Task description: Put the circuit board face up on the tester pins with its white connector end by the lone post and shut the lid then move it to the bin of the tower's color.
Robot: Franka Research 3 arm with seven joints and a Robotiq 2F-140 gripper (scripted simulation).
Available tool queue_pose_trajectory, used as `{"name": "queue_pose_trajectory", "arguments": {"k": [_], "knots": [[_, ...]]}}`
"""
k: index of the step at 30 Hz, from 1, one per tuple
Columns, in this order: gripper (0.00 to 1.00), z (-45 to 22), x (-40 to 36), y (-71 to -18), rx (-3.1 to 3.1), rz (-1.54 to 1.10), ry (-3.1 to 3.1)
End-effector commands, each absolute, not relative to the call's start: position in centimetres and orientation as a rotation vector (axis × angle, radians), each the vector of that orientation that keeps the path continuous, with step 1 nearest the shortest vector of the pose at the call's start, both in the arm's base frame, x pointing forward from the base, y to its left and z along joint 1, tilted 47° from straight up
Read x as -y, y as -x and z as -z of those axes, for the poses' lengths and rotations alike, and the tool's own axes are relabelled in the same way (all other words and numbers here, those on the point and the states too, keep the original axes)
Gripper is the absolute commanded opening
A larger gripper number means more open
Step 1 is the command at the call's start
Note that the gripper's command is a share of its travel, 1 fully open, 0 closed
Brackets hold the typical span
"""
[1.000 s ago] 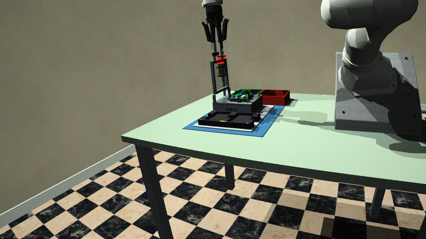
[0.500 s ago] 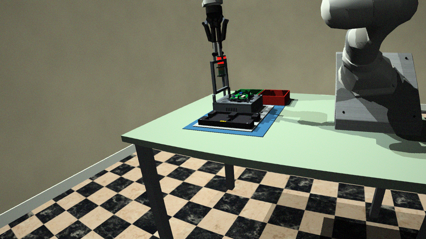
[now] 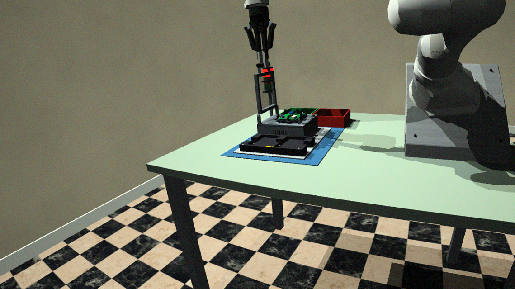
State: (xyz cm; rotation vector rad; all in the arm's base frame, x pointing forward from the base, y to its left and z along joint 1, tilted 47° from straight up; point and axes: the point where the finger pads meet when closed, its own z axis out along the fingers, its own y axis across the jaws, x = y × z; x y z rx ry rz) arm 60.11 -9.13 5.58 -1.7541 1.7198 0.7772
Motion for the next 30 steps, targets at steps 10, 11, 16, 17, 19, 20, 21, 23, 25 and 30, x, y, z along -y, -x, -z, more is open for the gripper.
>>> {"name": "queue_pose_trajectory", "arguments": {"k": [10,11,16,17,19,20,21,23,25,30], "knots": [[0.00,-5.4,9.2,-60.1,-1.720,-0.775,1.754],[0.00,-5.4,9.2,-60.1,-1.720,-0.775,1.754],[0.00,-5.4,9.2,-60.1,-1.720,-0.775,1.754],[0.00,-5.4,9.2,-60.1,-1.720,-0.775,1.754],[0.00,-5.4,9.2,-60.1,-1.720,-0.775,1.754],[0.00,-5.4,9.2,-60.1,-1.720,-0.775,1.754],[0.00,-5.4,9.2,-60.1,-1.720,-0.775,1.754],[0.00,-5.4,9.2,-60.4,-1.720,-0.775,1.754],[0.00,-5.4,9.2,-60.9,-1.720,-0.775,1.754],[0.00,-5.4,9.1,-62.5,-1.720,-0.775,1.754]]}}
